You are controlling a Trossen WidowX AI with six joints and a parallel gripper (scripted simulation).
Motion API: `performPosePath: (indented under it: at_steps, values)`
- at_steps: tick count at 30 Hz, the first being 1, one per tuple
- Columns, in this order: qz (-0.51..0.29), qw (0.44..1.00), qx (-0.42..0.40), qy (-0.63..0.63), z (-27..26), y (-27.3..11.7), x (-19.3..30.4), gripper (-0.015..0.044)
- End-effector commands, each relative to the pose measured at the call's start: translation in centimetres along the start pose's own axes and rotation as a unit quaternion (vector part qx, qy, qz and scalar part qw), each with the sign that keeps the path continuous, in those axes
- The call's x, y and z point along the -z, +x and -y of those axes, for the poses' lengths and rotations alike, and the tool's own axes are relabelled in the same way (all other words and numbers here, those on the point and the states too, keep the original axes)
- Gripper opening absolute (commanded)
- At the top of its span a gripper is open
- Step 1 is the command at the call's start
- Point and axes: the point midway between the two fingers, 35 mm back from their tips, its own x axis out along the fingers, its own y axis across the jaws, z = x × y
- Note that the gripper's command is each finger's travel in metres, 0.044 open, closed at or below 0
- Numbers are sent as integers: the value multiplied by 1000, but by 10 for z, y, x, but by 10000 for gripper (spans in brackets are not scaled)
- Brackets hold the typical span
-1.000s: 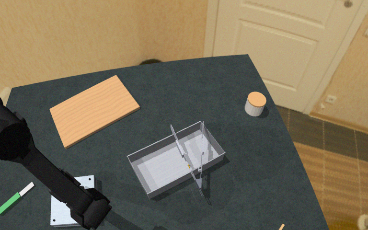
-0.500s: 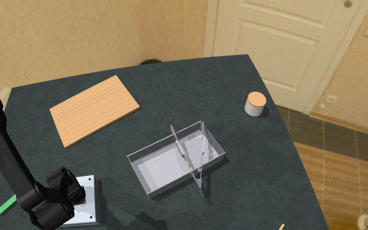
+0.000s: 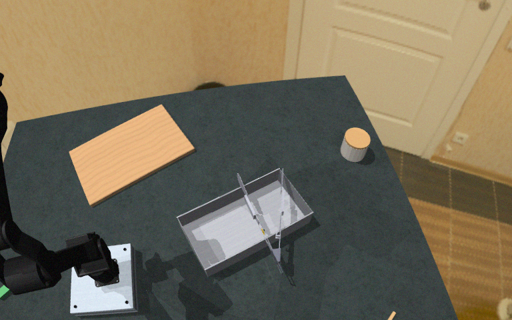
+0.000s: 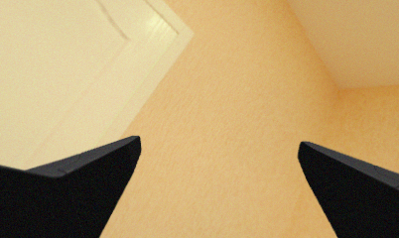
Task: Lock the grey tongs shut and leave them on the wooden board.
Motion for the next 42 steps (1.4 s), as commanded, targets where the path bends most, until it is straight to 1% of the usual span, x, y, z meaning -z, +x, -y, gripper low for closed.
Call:
performPosePath:
  at_steps: [1, 10, 14, 18, 21, 25, 28, 33, 42]
  values:
    - [-70, 996, 44, 46, 28, 6, 45, 440]
    - [-148, 978, 116, 95, 67, -3, 97, 440]
    - [-191, 959, 161, 135, 93, -13, 132, 440]
    - [-241, 924, 233, 182, 129, -35, 173, 440]
    - [-259, 912, 260, 185, 145, -48, 188, 440]
    - [-288, 880, 309, 218, 168, -72, 213, 440]
    - [-310, 841, 360, 258, 190, -99, 238, 440]
    - [-334, 747, 468, 333, 227, -158, 279, 440]
    - [-323, 563, 637, 415, 269, -282, 322, 440]
